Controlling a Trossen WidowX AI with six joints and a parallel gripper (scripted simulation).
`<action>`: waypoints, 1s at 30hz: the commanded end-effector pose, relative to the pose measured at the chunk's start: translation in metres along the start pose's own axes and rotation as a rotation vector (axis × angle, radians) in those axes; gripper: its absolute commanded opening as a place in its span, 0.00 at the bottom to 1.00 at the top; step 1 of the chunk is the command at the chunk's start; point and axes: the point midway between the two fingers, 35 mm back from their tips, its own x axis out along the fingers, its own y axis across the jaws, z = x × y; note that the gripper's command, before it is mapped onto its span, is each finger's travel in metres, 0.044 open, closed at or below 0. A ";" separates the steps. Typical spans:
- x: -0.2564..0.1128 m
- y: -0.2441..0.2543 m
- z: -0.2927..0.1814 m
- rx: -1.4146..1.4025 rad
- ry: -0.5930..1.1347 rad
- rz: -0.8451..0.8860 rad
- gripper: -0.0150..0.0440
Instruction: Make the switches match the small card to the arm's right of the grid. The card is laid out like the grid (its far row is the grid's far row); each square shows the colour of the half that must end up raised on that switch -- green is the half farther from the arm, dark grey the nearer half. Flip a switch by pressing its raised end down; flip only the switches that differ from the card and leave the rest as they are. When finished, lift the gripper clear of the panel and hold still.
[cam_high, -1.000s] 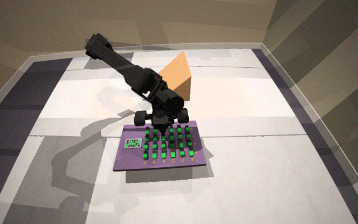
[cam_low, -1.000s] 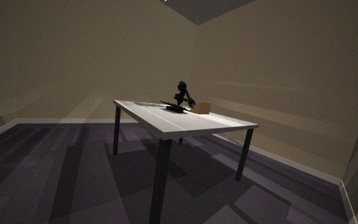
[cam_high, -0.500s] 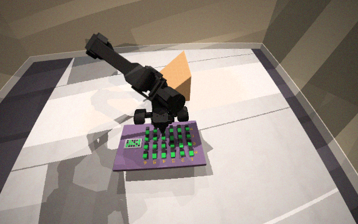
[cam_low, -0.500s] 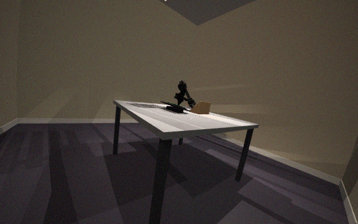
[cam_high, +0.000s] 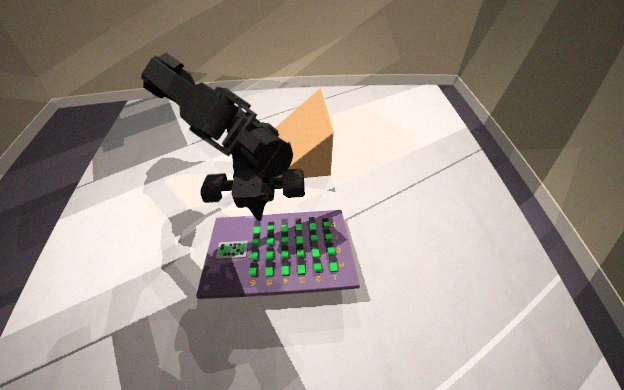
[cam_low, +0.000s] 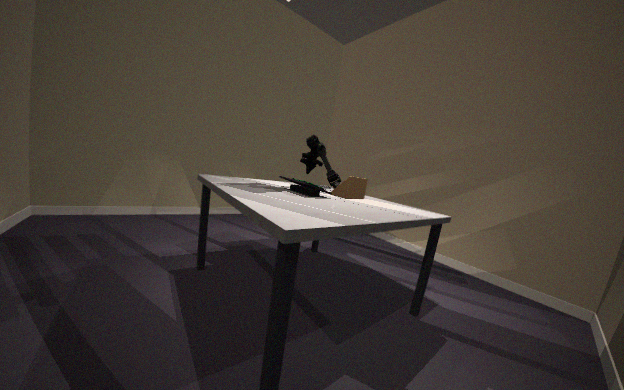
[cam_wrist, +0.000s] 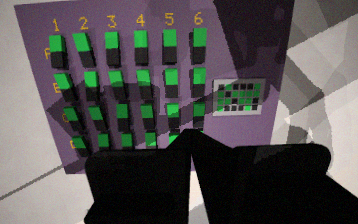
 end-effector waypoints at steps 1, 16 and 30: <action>-0.002 -0.017 0.003 -0.008 -0.003 -0.002 0.25; 0.043 -0.018 0.004 -0.007 0.022 -0.004 0.25; 0.057 -0.018 0.004 -0.006 0.022 -0.004 0.25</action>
